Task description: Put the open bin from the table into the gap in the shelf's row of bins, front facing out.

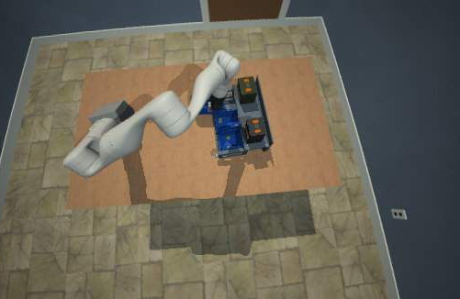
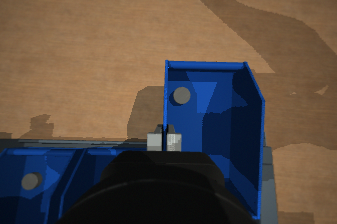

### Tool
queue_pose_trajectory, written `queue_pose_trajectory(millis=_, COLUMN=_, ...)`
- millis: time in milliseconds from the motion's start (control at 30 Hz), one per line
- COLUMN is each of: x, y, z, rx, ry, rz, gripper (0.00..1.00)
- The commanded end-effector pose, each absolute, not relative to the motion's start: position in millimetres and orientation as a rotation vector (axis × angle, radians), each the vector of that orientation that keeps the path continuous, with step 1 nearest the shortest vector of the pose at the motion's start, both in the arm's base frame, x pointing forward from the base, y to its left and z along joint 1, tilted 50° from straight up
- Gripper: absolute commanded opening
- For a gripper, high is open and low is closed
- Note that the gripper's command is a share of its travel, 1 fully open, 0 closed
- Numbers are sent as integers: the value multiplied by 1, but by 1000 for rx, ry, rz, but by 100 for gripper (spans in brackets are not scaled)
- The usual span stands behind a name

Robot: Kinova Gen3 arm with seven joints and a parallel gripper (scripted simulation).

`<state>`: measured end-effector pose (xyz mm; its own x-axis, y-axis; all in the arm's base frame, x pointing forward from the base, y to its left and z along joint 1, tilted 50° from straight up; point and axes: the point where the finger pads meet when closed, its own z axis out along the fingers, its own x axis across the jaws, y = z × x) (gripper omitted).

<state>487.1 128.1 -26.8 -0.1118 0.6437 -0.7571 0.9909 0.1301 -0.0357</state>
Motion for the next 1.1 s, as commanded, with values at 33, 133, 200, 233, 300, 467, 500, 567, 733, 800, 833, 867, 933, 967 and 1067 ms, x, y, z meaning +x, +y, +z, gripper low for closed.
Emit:
queue_pose_trajectory(millis=33, x=489, y=130, z=-27, rx=1576, ry=1825, rz=-757, gripper=0)
queue_pose_trajectory(millis=133, x=492, y=131, z=-27, rx=1576, ry=1825, rz=-757, gripper=0)
queue_pose_trajectory(millis=200, x=493, y=131, z=-27, rx=1576, ry=1825, rz=-757, gripper=0)
queue_pose_trajectory(millis=233, x=494, y=131, z=-27, rx=1576, ry=1825, rz=-757, gripper=0)
queue_pose_trajectory(millis=300, x=496, y=132, z=-27, rx=1576, ry=1825, rz=-757, gripper=0)
queue_pose_trajectory(millis=467, x=499, y=133, z=-26, rx=1576, ry=1825, rz=-757, gripper=0)
queue_pose_trajectory(millis=500, x=499, y=133, z=-26, rx=1576, ry=1825, rz=-757, gripper=0)
queue_pose_trajectory(millis=567, x=500, y=133, z=-26, rx=1576, ry=1825, rz=-757, gripper=0)
queue_pose_trajectory(millis=733, x=502, y=133, z=-26, rx=1576, ry=1825, rz=-757, gripper=0)
queue_pose_trajectory(millis=800, x=503, y=134, z=-26, rx=1576, ry=1825, rz=-757, gripper=0)
queue_pose_trajectory(millis=833, x=503, y=134, z=-26, rx=1576, ry=1825, rz=-757, gripper=0)
queue_pose_trajectory(millis=867, x=503, y=134, z=-26, rx=1576, ry=1825, rz=-757, gripper=0)
queue_pose_trajectory(millis=933, x=504, y=134, z=-26, rx=1576, ry=1825, rz=-757, gripper=0)
queue_pose_trajectory(millis=967, x=504, y=134, z=-26, rx=1576, ry=1825, rz=-757, gripper=0)
queue_pose_trajectory(millis=1067, x=505, y=134, z=-26, rx=1576, ry=1825, rz=-757, gripper=0)
